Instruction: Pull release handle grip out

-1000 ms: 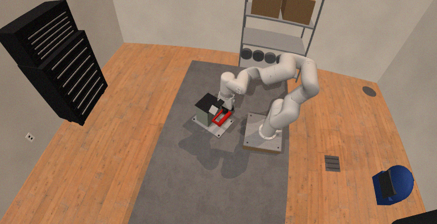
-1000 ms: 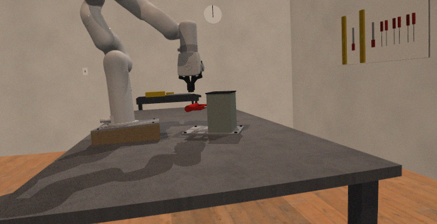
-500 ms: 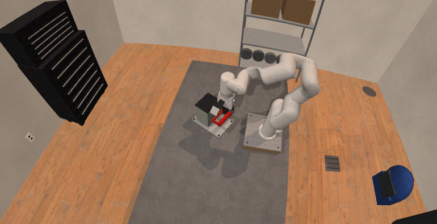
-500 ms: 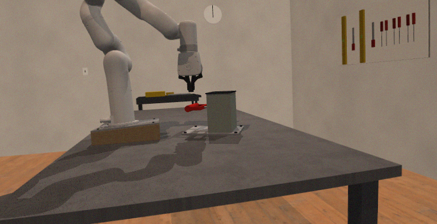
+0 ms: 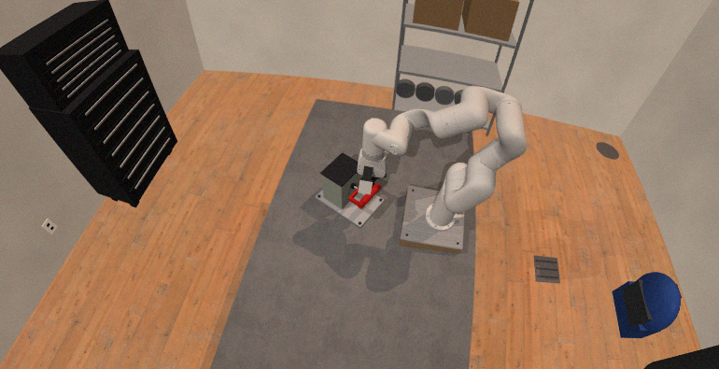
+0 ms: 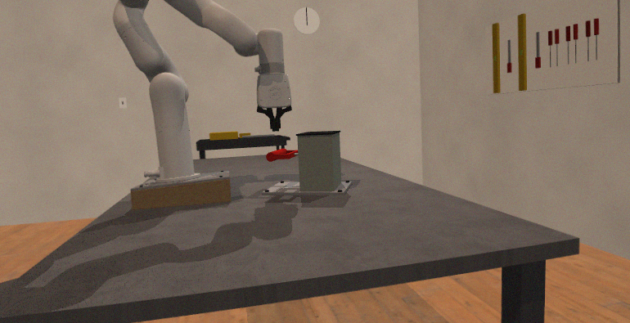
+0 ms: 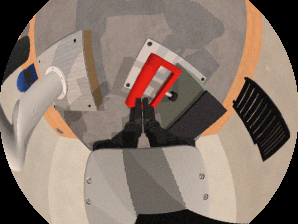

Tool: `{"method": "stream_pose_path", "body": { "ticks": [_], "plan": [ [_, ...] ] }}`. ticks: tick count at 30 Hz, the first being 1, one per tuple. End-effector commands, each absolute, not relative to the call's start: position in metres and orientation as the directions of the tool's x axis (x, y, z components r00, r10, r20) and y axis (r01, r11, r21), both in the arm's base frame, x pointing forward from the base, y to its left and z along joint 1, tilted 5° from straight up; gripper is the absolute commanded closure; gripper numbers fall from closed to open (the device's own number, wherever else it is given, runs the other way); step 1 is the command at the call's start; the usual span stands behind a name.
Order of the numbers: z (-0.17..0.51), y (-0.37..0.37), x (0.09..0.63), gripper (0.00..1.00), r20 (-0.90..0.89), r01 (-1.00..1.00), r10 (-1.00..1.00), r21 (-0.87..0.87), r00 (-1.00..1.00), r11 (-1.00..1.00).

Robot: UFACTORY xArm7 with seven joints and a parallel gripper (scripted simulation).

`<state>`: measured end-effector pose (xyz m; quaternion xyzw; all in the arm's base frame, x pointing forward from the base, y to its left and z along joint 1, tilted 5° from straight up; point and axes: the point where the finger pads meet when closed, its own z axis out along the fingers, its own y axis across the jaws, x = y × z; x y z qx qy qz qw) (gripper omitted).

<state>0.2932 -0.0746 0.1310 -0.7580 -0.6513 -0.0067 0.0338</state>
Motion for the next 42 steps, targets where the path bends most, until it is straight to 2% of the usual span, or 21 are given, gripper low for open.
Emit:
{"method": "stream_pose_path", "body": {
  "ticks": [1, 13, 15, 16, 27, 32, 33, 42],
  "plan": [
    [0.1335, -0.075, 0.2947, 1.0, 0.073, 0.999, 0.997, -0.022, -0.039, 0.04],
    [0.1352, -0.0748, 0.2951, 1.0, 0.075, 0.921, 0.919, 0.008, -0.388, 0.389],
    [0.1352, -0.0748, 0.2951, 1.0, 0.075, 0.921, 0.919, 0.008, -0.388, 0.389],
    [0.1355, -0.0748, 0.2951, 1.0, 0.074, 0.884, 0.881, 0.015, -0.467, 0.467],
    [0.136, -0.0747, 0.2953, 1.0, 0.065, 0.69, 0.687, 0.039, -0.724, 0.723],
    [0.136, -0.0747, 0.2953, 1.0, 0.061, 0.621, 0.618, 0.045, -0.784, 0.783],
    [0.136, -0.0747, 0.2953, 1.0, 0.057, 0.548, 0.545, 0.05, -0.836, 0.835],
    [0.1356, -0.0748, 0.2953, 1.0, 0.043, 0.314, 0.312, 0.064, -0.949, 0.947]
  ]
}}
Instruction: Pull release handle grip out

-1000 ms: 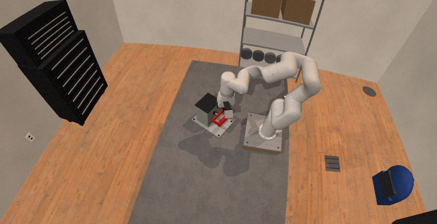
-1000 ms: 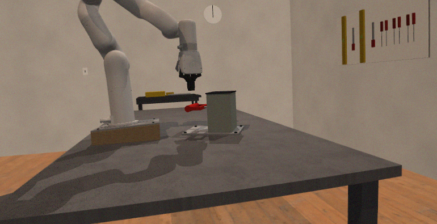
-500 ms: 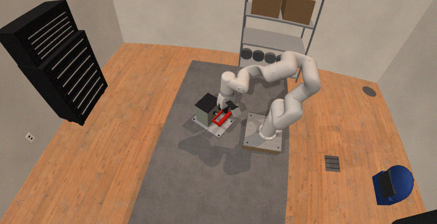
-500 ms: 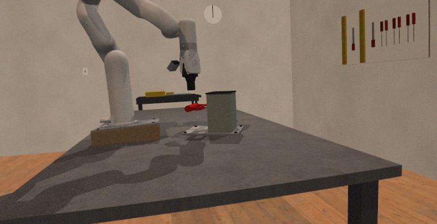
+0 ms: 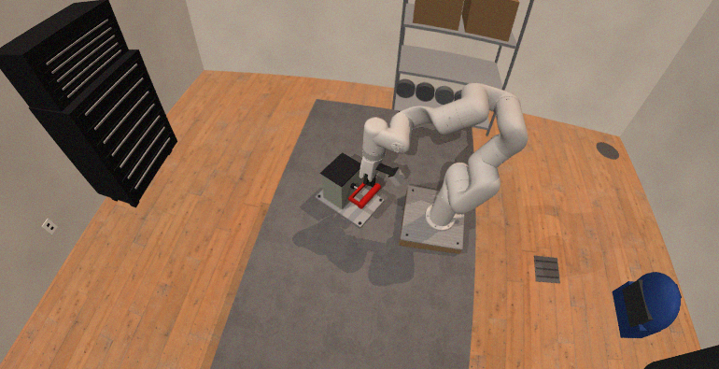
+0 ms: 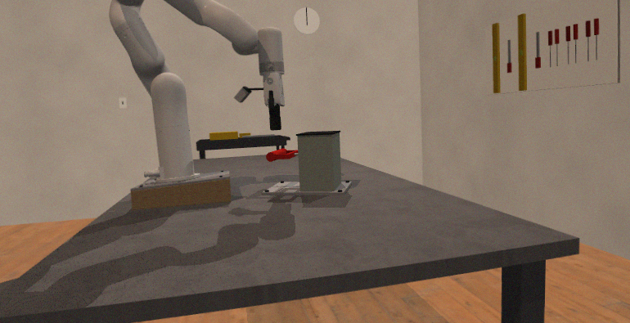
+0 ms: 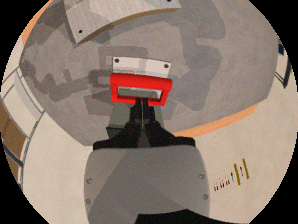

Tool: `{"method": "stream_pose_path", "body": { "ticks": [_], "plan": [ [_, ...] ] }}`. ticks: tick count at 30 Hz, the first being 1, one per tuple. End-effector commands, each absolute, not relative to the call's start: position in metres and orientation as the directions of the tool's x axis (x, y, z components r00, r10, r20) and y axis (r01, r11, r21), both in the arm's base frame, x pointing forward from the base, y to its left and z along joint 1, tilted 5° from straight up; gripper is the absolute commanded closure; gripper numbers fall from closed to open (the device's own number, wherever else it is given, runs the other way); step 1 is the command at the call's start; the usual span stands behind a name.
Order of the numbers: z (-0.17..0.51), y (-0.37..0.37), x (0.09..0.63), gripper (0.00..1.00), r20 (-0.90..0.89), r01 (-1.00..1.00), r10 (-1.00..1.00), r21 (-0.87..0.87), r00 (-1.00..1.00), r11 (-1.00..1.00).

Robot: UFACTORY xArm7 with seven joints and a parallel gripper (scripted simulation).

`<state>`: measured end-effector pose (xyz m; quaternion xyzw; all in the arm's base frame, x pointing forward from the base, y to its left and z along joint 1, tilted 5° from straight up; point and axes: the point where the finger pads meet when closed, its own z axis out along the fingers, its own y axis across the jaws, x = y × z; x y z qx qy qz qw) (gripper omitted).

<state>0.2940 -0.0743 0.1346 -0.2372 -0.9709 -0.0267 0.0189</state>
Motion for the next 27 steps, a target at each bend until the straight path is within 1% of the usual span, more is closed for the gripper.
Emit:
{"method": "stream_pose_path", "body": {
  "ticks": [1, 5, 7, 8, 14, 22, 24, 26, 27],
  "plan": [
    [0.1355, -0.0748, 0.2953, 1.0, 0.041, 0.285, 0.283, 0.065, -0.958, 0.956],
    [0.1351, -0.0748, 0.2952, 1.0, 0.033, 0.166, 0.164, 0.069, -0.986, 0.984],
    [0.1351, -0.0748, 0.2952, 1.0, 0.033, 0.166, 0.164, 0.069, -0.986, 0.984],
    [0.1347, -0.0748, 0.2952, 1.0, 0.028, 0.081, 0.079, 0.072, -0.996, 0.994],
    [0.1339, -0.0749, 0.2951, 1.0, 0.017, -0.091, -0.093, 0.076, -0.996, 0.993],
    [0.1324, -0.075, 0.2949, 1.0, 0.001, -0.329, -0.33, 0.079, -0.944, 0.941],
    [0.1324, -0.075, 0.2949, 1.0, 0.001, -0.329, -0.33, 0.079, -0.944, 0.941],
    [0.1316, -0.0751, 0.2948, 1.0, -0.007, -0.436, -0.437, 0.079, -0.899, 0.896],
    [0.1314, -0.0751, 0.2947, 1.0, -0.008, -0.457, -0.458, 0.079, -0.889, 0.886]
  ]
}}
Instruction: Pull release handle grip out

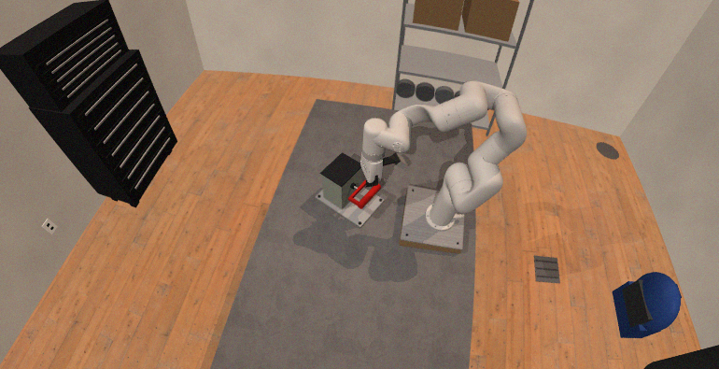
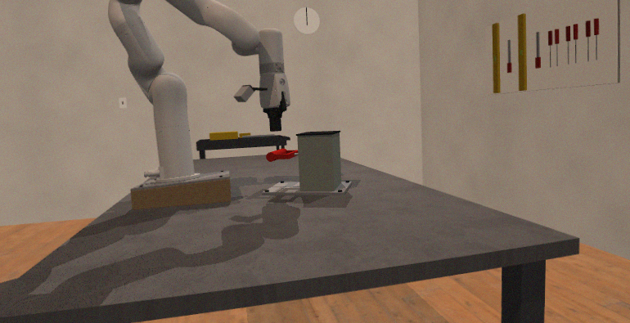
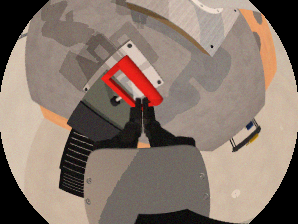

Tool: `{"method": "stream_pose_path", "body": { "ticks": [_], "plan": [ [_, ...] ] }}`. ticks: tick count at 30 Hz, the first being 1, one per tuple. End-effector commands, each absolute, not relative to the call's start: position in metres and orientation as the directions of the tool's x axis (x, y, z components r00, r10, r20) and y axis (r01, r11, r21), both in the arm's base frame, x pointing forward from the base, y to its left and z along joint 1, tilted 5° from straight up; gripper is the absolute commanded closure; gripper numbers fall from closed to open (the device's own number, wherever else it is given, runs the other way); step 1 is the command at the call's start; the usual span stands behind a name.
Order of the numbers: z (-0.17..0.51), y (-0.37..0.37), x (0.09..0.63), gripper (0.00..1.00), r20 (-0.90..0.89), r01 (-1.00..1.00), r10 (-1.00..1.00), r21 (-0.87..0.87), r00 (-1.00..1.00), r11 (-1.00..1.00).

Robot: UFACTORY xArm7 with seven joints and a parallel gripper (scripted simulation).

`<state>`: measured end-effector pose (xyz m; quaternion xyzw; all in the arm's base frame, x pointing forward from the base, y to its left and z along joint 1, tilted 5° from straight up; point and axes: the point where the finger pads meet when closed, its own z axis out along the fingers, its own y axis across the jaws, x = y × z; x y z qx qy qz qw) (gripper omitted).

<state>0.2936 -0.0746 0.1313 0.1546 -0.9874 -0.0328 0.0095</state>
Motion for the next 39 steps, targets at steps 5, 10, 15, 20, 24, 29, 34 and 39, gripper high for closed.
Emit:
{"method": "stream_pose_path", "body": {
  "ticks": [5, 10, 15, 20, 24, 29, 34, 39],
  "plan": [
    [0.1302, -0.0752, 0.2946, 1.0, -0.018, -0.582, -0.583, 0.078, -0.812, 0.809],
    [0.1288, -0.0753, 0.2944, 1.0, -0.027, -0.699, -0.699, 0.076, -0.714, 0.711],
    [0.128, -0.0754, 0.2942, 1.0, -0.032, -0.754, -0.754, 0.075, -0.656, 0.653],
    [0.1274, -0.0754, 0.2942, 1.0, -0.036, -0.792, -0.792, 0.073, -0.609, 0.606],
    [0.1273, -0.0754, 0.2941, 0.44, -0.036, -0.796, -0.796, 0.073, -0.604, 0.601],
    [0.1273, -0.0754, 0.2941, 0.44, -0.036, -0.796, -0.796, 0.073, -0.604, 0.601],
    [0.1273, -0.0754, 0.2941, 0.44, -0.036, -0.796, -0.796, 0.073, -0.604, 0.601],
    [0.1273, -0.0754, 0.2941, 0.44, -0.036, -0.796, -0.796, 0.073, -0.604, 0.601]
  ]
}}
